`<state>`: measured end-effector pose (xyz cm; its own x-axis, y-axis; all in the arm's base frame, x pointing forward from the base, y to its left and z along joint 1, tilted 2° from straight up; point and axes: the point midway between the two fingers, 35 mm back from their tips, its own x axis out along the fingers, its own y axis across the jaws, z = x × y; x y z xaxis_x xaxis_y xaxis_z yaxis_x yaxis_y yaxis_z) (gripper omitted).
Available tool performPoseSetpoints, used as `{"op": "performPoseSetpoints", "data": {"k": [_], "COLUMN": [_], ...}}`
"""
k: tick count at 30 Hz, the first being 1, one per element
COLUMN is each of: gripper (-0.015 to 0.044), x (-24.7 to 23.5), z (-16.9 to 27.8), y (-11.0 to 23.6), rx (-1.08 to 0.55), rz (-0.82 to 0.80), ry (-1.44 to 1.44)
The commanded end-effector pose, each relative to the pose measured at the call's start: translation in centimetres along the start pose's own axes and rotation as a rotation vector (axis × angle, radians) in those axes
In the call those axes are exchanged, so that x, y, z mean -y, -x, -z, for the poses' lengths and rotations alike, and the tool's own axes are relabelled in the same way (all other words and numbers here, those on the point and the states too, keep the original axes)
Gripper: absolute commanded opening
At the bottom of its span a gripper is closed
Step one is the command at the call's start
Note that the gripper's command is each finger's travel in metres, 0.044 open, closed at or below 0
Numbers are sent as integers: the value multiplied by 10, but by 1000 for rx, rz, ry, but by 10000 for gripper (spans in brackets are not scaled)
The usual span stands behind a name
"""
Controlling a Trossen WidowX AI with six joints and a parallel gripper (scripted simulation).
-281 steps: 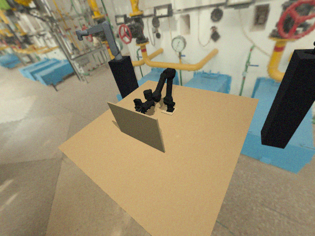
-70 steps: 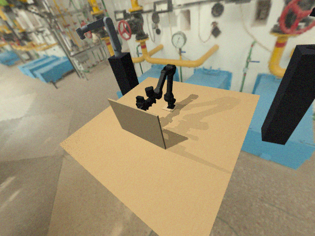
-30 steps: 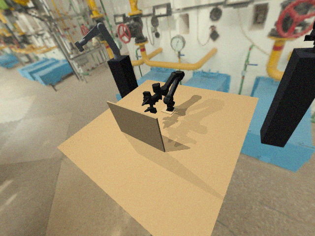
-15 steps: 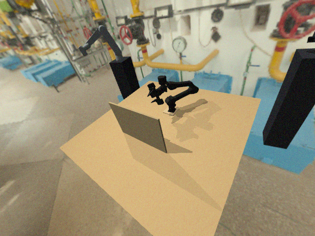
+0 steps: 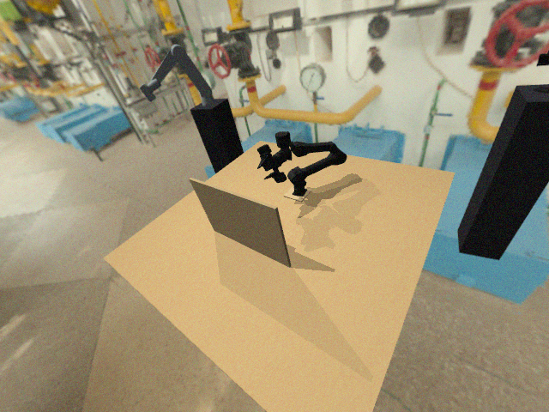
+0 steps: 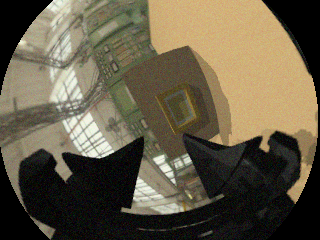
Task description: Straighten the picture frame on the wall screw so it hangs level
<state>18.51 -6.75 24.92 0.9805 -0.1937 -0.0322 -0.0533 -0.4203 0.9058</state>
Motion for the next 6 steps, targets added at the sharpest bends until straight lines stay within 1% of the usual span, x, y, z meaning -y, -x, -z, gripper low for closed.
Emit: {"op": "performPoseSetpoints", "data": {"k": [1, 6], "gripper": [260, 260], "x": [0, 0], "z": [1, 1], "y": [0, 0], "rx": [-5, -5], "rz": [3, 3], "ry": [-5, -5]}}
